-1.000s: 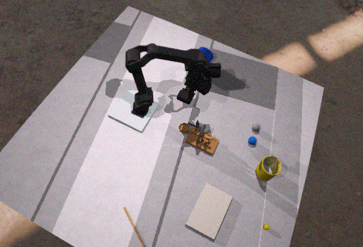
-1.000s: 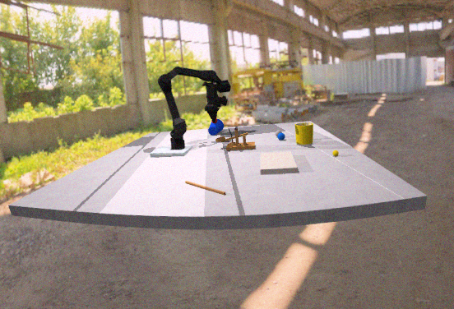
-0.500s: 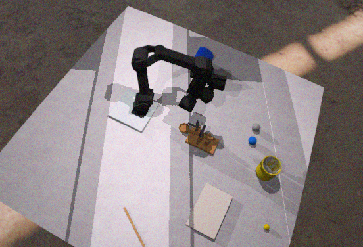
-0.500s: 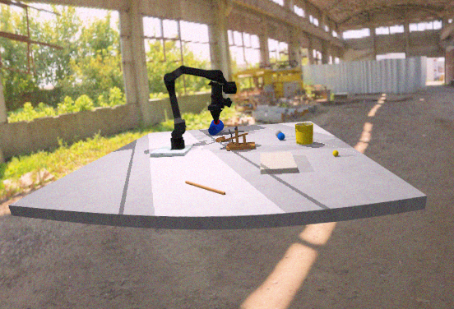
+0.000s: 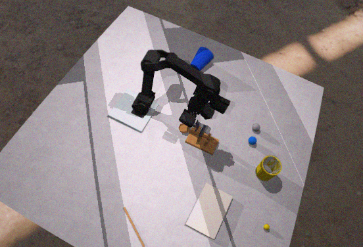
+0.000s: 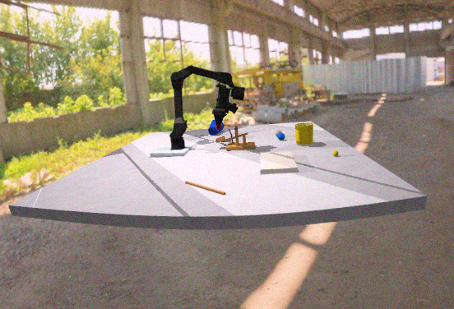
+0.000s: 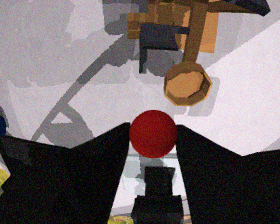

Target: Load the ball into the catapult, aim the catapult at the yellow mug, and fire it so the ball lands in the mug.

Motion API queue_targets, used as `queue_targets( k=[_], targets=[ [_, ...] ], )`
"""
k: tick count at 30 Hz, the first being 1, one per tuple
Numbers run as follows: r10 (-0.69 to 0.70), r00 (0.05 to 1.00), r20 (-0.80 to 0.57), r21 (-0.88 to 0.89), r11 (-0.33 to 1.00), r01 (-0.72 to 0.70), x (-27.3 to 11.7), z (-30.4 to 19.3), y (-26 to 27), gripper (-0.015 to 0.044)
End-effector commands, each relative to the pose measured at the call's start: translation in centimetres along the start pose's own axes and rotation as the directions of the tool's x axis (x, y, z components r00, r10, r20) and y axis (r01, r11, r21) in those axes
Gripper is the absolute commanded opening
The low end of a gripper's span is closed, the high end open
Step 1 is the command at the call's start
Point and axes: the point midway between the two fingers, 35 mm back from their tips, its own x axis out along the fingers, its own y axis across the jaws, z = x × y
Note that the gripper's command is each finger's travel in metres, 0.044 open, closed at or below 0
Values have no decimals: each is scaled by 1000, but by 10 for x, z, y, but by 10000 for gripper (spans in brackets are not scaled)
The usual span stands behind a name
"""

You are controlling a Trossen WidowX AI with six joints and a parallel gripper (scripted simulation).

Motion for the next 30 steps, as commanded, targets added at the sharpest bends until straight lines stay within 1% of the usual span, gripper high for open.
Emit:
queue_targets(
  k=[1, 8, 30],
  targets=[
    [9, 999, -35, -6, 1000, -9, 3, 5, -15, 0],
    [38, 994, -98, -7, 999, -39, 10, 9, -39, 0],
    [39, 994, -99, -8, 999, -40, 39, 18, -37, 0]
  ],
)
